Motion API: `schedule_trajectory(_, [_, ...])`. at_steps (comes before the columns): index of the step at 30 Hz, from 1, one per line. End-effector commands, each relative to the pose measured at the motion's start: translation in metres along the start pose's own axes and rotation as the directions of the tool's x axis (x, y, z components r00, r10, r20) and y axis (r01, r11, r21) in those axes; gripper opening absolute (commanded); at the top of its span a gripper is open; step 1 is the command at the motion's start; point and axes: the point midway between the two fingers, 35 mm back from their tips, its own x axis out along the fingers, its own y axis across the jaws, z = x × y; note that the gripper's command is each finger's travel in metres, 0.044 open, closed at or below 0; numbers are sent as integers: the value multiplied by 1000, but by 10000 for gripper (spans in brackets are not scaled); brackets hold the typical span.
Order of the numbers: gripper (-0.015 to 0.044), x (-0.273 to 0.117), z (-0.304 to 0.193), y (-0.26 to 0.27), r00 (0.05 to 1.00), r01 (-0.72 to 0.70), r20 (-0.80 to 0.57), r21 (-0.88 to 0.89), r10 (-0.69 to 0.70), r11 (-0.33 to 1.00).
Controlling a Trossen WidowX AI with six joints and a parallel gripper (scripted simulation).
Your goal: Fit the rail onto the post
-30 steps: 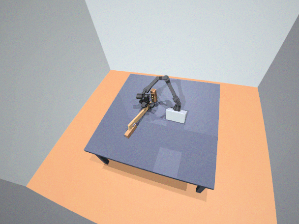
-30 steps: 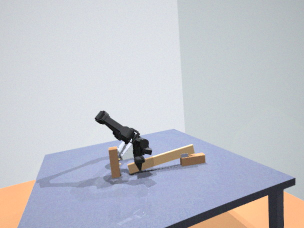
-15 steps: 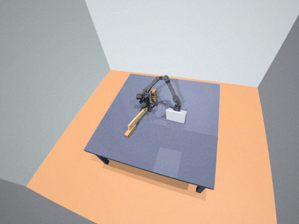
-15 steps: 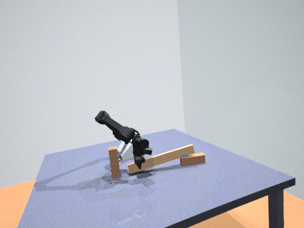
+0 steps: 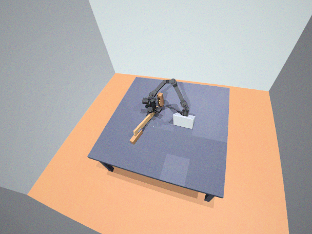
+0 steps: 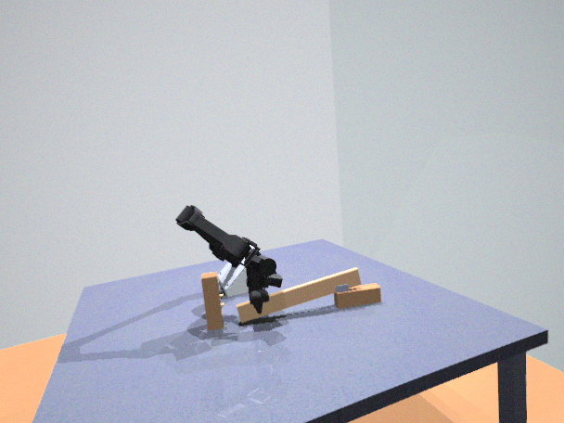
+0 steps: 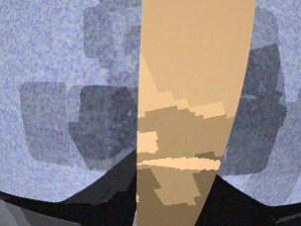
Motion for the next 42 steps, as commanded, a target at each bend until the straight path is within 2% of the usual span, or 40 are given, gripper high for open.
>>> schedule_trajectory(1, [0, -2, 0, 0, 1000, -1, -3, -2, 1, 1000])
schedule_trajectory(42, [0, -23, 0, -3, 1000, -1, -2, -2, 1, 1000])
